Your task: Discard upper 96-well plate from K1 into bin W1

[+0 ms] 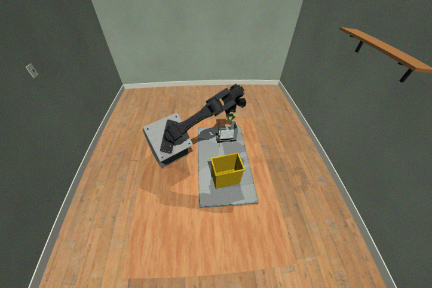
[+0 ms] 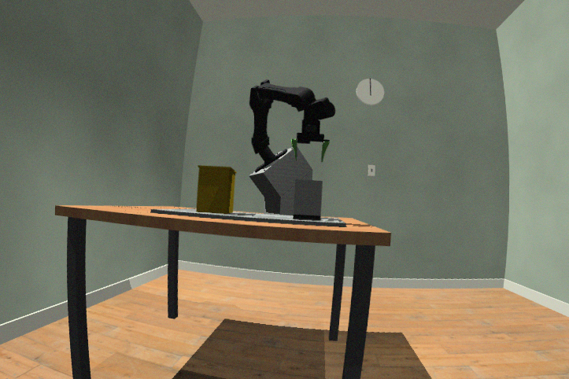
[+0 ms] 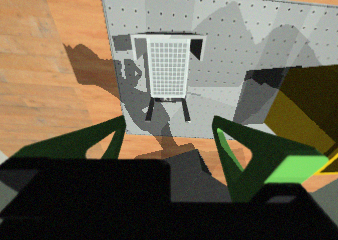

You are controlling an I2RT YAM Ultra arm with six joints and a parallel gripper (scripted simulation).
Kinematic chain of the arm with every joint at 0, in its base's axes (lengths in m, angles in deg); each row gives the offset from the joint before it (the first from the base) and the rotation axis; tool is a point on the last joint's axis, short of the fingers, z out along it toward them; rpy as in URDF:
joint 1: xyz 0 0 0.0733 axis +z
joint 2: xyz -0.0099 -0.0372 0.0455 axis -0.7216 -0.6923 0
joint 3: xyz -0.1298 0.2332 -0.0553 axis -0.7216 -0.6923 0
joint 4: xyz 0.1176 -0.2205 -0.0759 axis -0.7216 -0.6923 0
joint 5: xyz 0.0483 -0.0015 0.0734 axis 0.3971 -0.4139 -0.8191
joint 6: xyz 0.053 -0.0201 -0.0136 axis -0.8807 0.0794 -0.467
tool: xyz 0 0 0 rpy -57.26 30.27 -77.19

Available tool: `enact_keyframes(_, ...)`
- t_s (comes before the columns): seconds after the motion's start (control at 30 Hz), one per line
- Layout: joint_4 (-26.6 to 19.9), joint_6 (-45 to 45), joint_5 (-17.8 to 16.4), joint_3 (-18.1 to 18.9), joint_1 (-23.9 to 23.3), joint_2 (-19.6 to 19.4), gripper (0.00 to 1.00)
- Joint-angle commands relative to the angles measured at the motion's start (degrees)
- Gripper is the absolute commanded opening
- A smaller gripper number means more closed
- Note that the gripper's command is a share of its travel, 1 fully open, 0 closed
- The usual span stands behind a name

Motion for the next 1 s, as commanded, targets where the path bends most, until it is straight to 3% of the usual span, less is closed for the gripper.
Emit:
enact_keyframes(0.0,0.1,-0.5,0.6,1.9,1.2,1.5,1.00)
enact_keyframes(0.97,1.1,0.0,0.7,1.8,1.1,1.1,1.00)
